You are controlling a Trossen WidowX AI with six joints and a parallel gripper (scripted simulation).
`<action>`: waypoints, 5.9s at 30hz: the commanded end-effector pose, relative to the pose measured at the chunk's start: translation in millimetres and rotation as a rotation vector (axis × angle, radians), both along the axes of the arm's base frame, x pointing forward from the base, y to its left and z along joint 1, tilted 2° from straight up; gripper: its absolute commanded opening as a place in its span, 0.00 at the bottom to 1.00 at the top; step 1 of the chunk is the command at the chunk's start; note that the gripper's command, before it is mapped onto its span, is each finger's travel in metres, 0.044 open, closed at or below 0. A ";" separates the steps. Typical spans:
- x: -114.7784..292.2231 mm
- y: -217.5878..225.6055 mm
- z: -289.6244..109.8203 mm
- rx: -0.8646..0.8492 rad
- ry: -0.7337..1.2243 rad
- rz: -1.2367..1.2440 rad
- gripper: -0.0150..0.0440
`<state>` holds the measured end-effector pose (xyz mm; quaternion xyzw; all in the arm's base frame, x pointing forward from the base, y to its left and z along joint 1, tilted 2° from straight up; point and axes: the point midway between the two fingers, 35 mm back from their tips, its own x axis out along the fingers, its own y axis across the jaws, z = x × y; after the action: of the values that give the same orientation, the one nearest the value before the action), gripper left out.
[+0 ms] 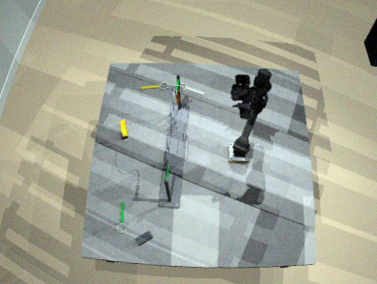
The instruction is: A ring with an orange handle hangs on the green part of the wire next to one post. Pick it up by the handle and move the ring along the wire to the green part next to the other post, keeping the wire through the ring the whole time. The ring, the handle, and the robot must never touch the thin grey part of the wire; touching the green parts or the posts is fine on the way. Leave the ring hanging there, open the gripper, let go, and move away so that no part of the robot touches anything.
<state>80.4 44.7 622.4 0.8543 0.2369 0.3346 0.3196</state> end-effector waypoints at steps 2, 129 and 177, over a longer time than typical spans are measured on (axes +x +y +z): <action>22.0 24.2 -1.9 -0.077 -0.050 -0.153 0.53; 214.9 -275.5 -483.3 -2.232 -0.619 -0.911 0.53; 280.2 -274.5 -480.0 -2.230 -0.622 -0.918 0.53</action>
<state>358.3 -228.0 140.2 0.0081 -0.0117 -0.0014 0.9999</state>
